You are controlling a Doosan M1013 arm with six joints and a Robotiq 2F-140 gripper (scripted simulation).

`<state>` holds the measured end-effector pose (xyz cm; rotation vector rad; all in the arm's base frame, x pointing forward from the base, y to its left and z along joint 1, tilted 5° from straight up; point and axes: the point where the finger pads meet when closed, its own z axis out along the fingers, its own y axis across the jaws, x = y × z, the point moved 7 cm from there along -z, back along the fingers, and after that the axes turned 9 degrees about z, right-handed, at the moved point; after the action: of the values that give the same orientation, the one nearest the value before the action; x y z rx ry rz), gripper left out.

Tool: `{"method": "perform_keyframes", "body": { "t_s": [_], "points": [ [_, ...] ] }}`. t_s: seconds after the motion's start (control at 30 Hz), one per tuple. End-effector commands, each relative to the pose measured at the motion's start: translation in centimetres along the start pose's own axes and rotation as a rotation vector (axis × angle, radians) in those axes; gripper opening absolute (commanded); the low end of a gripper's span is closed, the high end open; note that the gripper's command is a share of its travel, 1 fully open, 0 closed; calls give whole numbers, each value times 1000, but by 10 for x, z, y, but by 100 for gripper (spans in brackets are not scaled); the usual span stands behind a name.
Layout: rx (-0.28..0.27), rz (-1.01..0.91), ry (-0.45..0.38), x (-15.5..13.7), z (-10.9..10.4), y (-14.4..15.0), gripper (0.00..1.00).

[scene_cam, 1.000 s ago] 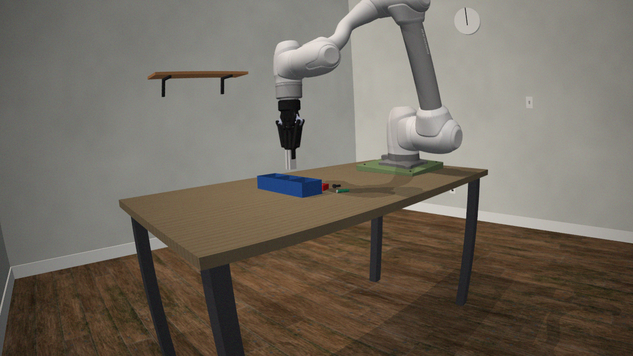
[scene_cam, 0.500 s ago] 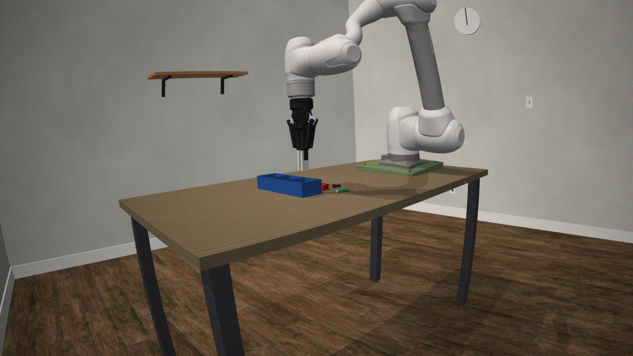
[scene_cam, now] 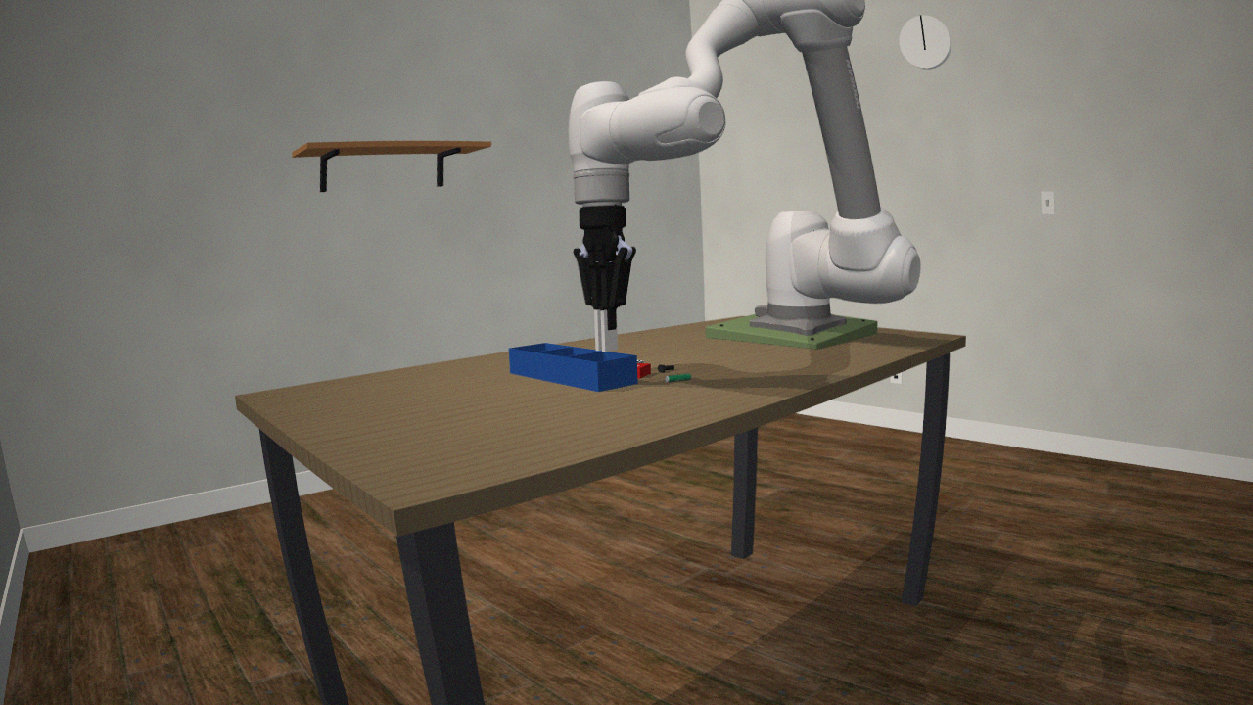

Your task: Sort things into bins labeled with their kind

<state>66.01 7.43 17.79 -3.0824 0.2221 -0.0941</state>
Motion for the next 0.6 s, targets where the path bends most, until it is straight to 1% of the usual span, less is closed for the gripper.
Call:
{"method": "perform_keyframes", "body": {
  "t_s": [0.0, 0.23, 0.3, 0.47, 0.57],
  "points": [
    [0, 0, 0, 0, 7, 0, 5],
    [0, 0, 0, 0, 26, 0, 5],
    [0, 0, 0, 0, 26, 0, 5],
    [0, 0, 0, 0, 39, 0, 5],
    [0, 0, 0, 0, 40, 0, 5]
  ]
}}
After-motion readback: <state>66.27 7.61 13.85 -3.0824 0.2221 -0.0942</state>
